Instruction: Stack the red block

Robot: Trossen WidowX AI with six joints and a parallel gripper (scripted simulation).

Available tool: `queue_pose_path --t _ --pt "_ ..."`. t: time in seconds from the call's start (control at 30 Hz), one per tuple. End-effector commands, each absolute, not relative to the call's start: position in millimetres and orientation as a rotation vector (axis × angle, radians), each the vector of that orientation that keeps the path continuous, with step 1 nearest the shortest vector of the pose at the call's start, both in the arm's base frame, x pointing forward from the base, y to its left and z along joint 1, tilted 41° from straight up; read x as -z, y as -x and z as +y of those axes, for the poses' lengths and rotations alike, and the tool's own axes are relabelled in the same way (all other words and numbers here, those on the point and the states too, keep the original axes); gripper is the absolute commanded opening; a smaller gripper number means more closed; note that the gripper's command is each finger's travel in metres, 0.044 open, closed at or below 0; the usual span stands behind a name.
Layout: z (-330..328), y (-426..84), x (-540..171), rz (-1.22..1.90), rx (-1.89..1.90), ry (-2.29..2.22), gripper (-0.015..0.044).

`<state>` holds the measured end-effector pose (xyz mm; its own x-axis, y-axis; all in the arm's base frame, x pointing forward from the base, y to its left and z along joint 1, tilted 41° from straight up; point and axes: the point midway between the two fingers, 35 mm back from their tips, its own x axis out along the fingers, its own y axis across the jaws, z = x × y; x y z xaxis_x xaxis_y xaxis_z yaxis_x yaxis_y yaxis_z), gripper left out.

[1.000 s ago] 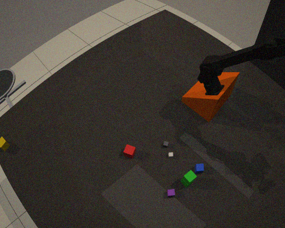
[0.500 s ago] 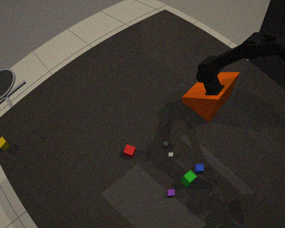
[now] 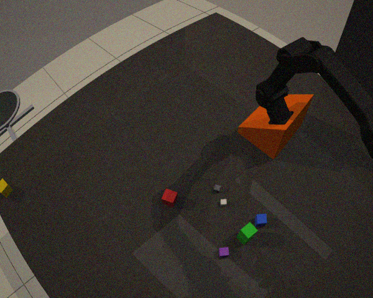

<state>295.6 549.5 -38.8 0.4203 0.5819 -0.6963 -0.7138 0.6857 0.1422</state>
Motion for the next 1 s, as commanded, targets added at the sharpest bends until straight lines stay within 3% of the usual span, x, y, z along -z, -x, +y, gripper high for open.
queue_pose_path --t 0.0,0.37,0.5,0.97 --pt "495 -347 30 0.814 -0.674 0.262 0.044" --pt "336 -430 15 0.948 -0.37 0.428 0.044" --pt "299 -439 10 0.985 -0.31 0.461 0.044" --pt "76 -440 -32 1.256 0.071 0.667 0.044"
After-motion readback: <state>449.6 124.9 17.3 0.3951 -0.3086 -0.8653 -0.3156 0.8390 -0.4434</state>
